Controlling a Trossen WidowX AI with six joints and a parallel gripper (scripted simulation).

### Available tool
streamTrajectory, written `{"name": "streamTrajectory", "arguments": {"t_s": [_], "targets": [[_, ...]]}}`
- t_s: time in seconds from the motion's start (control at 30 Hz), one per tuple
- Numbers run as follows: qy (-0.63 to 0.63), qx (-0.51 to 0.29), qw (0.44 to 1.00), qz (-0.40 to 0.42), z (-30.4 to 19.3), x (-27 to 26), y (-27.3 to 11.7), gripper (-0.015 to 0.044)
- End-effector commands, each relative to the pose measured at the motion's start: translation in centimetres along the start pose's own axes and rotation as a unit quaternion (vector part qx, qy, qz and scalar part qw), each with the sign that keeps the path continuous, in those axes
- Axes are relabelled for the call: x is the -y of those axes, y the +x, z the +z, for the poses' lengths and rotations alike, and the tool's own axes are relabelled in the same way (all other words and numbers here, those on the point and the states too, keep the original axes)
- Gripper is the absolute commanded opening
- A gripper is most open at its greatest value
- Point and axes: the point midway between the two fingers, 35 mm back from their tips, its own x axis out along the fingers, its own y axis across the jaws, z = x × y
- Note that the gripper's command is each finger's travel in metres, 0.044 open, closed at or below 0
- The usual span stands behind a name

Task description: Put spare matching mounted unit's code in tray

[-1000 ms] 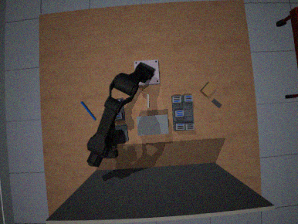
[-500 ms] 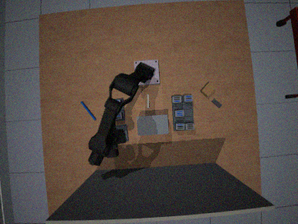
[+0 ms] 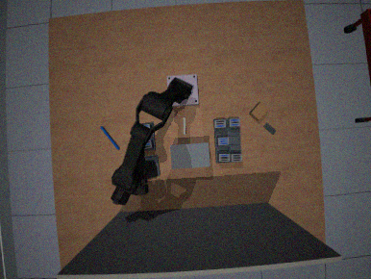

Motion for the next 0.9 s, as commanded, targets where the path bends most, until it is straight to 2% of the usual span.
{"name": "streamTrajectory", "arguments": {"t_s": [0.0, 0.77, 0.87], "targets": [[0.002, 0.001, 1.000, -0.001, 0.1, 0.0, 0.4, 0.0000], [0.002, 0.001, 1.000, -0.001, 0.3, -0.3, 2.0, 0.0000], [0.000, 0.000, 1.000, 0.000, 0.2, -0.3, 1.7, 0.0079]]}}
